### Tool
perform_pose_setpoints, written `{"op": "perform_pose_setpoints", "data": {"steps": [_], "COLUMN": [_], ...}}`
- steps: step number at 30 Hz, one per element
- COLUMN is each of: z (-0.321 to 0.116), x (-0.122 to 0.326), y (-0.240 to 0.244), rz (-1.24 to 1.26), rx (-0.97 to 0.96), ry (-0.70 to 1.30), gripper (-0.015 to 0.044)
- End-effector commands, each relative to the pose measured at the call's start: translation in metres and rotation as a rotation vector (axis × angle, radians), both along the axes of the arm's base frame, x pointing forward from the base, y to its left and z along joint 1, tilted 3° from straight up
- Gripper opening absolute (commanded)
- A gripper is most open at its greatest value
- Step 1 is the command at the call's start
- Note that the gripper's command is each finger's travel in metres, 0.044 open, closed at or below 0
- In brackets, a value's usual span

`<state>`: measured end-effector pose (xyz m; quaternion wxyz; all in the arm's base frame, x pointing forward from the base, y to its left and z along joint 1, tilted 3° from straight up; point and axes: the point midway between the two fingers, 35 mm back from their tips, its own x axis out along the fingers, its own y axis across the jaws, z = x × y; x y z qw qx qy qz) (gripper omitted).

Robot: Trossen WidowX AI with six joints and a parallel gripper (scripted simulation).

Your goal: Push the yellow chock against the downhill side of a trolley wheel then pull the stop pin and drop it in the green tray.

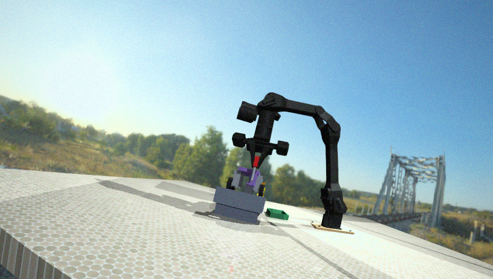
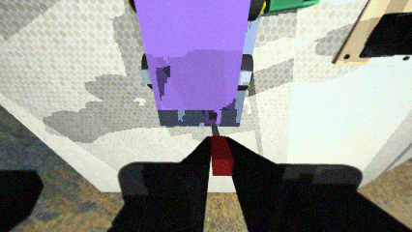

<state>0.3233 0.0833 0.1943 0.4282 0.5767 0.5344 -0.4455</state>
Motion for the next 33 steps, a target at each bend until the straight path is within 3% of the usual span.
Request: {"op": "perform_pose_setpoints", "data": {"steps": [1,23,33], "z": [0.004,0.008,0.005], "x": [0.002,0.003,-0.026], "y": [0.002,0.032,0.034], "rz": [0.002,0.002,0.002], "rx": [0.007,0.010,0.010], "ry": [-0.006,-0.006,-0.004], "gripper": [0.0000,0.0000,0.0000]}}
